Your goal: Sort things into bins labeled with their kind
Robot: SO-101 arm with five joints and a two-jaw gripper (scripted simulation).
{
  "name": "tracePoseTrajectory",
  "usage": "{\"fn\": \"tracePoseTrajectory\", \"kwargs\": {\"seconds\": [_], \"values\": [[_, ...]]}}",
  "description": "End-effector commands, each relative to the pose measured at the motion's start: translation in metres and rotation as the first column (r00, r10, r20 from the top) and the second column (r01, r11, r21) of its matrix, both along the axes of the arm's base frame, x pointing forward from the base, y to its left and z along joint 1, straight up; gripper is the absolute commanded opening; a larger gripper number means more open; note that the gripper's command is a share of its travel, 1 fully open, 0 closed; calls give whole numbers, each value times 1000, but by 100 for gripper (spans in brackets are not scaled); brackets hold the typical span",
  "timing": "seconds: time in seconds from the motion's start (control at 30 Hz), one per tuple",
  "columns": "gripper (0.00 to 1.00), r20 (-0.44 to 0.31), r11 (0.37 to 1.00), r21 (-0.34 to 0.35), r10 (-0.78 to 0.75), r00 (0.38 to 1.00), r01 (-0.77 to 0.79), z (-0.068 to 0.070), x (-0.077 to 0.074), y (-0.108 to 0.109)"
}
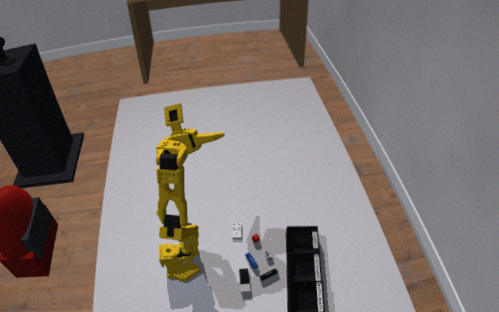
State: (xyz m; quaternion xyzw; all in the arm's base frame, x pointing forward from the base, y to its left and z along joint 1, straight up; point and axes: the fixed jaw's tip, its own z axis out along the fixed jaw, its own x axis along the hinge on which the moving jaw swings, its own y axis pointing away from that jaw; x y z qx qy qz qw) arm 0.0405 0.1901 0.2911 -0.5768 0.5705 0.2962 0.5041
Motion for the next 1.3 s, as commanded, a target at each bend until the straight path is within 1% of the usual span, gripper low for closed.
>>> {"fn": "tracePoseTrajectory", "kwargs": {"seconds": [0.0, 0.53, 1.03, 1.1, 1.13, 1.27], "values": [[100, -1, 1000, 2, 0, 1000, 0, 0, 0, 0], [100, -1, 1000, 2, 0, 1000, 0, 0, 0, 0], [100, 90, 985, -155, -68, 994, 82, -30, 30, 7], [100, 90, 985, -155, -68, 994, 82, -30, 30, 7], [100, 72, 980, -183, -60, 996, 72, -35, 28, 6], [100, 91, 971, -224, -67, 994, 86, -44, 34, 6]]}}
